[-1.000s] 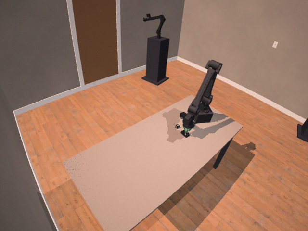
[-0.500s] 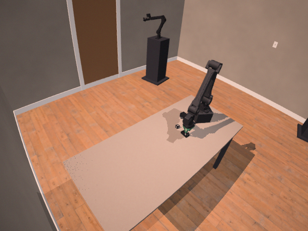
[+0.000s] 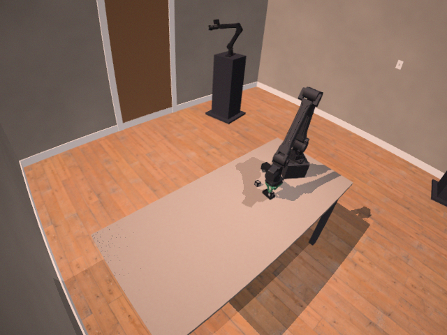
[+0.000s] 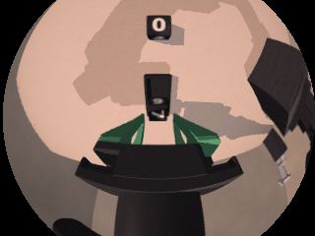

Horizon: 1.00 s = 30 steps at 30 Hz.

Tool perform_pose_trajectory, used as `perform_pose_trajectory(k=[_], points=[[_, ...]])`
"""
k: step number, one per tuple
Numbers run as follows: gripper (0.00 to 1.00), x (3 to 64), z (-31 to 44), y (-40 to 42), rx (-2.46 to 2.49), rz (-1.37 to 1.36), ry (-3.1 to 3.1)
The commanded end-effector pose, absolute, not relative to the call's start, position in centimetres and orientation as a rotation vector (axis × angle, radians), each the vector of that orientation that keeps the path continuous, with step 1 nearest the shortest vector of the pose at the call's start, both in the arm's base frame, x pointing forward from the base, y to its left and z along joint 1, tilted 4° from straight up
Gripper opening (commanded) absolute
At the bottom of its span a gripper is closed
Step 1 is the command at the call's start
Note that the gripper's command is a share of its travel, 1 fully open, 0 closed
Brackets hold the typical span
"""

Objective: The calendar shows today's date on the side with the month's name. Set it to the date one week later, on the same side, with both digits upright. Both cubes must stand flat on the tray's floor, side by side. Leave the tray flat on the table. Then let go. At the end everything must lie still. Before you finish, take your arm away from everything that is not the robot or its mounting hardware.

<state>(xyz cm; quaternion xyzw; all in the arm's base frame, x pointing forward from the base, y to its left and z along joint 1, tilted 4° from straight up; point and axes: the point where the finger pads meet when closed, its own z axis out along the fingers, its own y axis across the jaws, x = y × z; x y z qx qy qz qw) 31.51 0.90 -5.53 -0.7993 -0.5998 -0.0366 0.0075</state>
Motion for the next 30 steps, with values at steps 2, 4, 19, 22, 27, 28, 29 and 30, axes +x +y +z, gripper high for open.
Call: perform_pose_trajectory(k=[2,4,19,22,27,28,29,30], points=[[0.44,32.44,-4.94,1.05,-2.518,-0.151,-1.887],[0.44,32.48,-4.94,1.05,-2.518,-0.151,-1.887],[0.44,33.21,-4.84,1.06,-2.519,-0.156,-1.888],[0.44,33.21,-4.84,1.06,-2.519,-0.156,-1.888],[0.44,33.21,-4.84,1.06,-2.519,-0.156,-1.888],[0.44,33.21,-4.84,1.06,-2.519,-0.156,-1.888],[0.44,33.21,-4.84,1.06,-2.519,-0.156,-1.888],[0.44,33.21,-4.84,1.06,-2.519,-0.156,-1.888]])
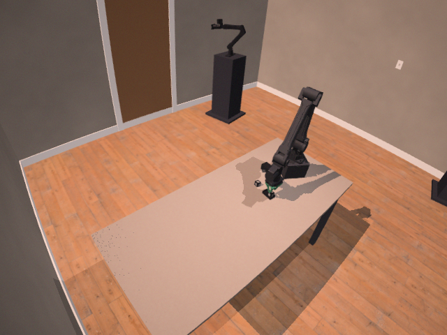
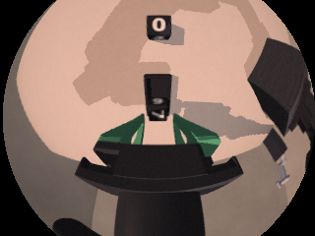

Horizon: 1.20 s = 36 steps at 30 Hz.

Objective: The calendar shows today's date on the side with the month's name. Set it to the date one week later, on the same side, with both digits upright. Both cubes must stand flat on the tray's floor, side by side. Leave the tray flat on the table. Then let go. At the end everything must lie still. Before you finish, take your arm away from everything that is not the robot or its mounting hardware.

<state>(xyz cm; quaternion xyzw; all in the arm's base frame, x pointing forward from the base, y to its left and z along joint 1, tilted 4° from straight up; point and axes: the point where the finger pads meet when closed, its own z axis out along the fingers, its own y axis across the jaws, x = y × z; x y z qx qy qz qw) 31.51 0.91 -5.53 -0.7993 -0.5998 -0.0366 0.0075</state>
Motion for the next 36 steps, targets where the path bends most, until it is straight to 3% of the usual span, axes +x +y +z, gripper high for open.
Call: perform_pose_trajectory(k=[1,36], points=[[0.44,33.21,-4.84,1.06,-2.519,-0.156,-1.888],[0.44,33.71,-4.87,1.06,-2.519,-0.154,-1.887]])
